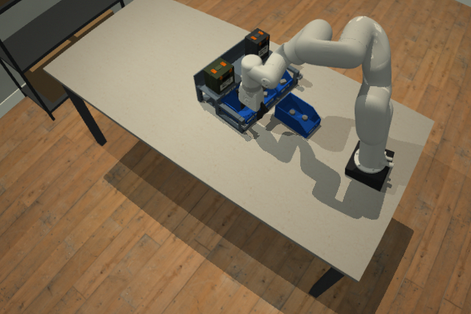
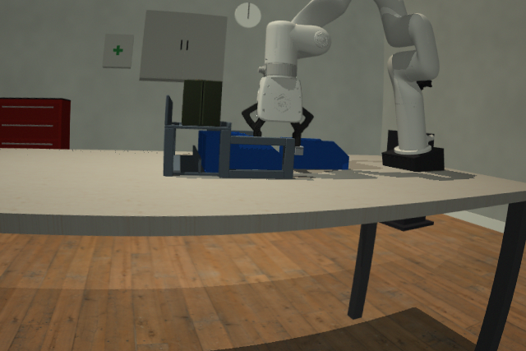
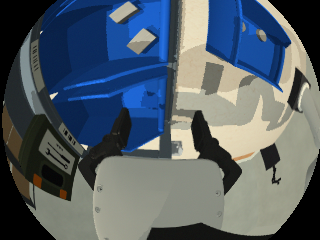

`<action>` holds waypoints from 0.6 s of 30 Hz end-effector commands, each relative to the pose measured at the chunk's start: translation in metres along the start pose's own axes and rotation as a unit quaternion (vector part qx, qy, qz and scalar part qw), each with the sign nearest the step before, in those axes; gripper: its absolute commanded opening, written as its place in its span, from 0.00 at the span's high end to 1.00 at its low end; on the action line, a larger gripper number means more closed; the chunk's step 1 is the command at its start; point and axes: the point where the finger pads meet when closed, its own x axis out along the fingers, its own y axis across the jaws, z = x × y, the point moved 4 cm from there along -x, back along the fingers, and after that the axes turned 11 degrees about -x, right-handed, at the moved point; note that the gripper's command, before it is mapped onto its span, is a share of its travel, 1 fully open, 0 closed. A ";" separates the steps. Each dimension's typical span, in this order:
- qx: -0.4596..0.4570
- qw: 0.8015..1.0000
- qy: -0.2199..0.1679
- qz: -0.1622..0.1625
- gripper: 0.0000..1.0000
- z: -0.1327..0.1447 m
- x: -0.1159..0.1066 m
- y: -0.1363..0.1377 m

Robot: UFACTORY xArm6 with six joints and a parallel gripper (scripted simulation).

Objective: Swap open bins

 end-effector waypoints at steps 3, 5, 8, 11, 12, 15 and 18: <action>0.000 1.000 0.000 -0.002 0.05 0.000 -0.001 -0.001; 0.000 1.000 0.000 -0.002 0.05 0.000 -0.001 -0.001; 0.000 1.000 0.000 -0.002 0.05 0.000 -0.001 -0.001; 0.000 1.000 0.000 -0.002 0.05 0.000 -0.001 -0.001; 0.000 1.000 0.000 -0.002 0.05 0.000 -0.001 -0.001; 0.000 1.000 0.000 -0.002 0.05 0.000 0.000 -0.001; 0.000 1.000 0.000 -0.002 0.05 0.000 0.001 -0.001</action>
